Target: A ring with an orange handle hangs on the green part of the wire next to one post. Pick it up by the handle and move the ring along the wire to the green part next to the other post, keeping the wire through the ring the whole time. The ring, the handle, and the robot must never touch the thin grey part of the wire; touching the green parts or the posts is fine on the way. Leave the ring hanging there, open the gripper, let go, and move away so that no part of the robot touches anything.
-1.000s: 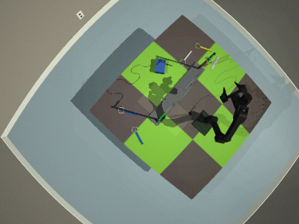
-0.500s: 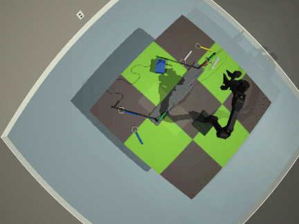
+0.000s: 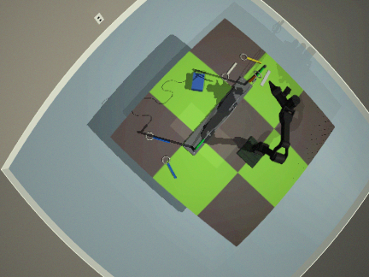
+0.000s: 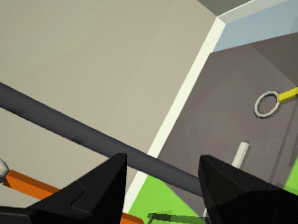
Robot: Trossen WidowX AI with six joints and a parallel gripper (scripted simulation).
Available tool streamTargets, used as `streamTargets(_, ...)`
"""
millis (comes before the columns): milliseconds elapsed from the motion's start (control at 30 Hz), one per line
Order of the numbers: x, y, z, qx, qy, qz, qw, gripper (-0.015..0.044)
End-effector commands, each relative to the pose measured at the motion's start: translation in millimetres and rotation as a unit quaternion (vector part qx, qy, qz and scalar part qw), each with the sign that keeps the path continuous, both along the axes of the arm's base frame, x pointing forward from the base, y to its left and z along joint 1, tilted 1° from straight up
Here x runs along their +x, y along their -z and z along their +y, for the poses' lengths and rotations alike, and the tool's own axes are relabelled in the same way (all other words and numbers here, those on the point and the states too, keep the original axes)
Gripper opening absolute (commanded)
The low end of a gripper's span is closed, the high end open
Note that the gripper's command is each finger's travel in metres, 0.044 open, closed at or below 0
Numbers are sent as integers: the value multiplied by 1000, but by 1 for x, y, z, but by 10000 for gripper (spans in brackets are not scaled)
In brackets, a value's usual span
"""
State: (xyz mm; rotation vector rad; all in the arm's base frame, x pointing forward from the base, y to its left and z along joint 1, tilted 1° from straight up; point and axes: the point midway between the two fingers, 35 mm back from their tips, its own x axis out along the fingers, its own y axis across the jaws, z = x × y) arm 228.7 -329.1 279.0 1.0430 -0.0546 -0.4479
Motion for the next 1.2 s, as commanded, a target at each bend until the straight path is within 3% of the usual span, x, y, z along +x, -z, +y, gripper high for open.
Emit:
streamTargets(0, 3, 25, 4, -97, -49, 17, 994, 160)
streamTargets(167, 4, 56, 19, -268, -115, 35, 956, 160)
streamTargets(333, 0, 86, 44, -433, -167, 46, 885, 160)
streamTargets(433, -3, 96, 56, -490, -182, 47, 851, 160)
streamTargets(700, -3, 97, 54, -501, -185, 47, 844, 160)
streamTargets(967, 45, 48, 51, -502, -183, 45, 844, 160)
streamTargets(1167, 48, 46, 51, -502, -183, 45, 844, 160)
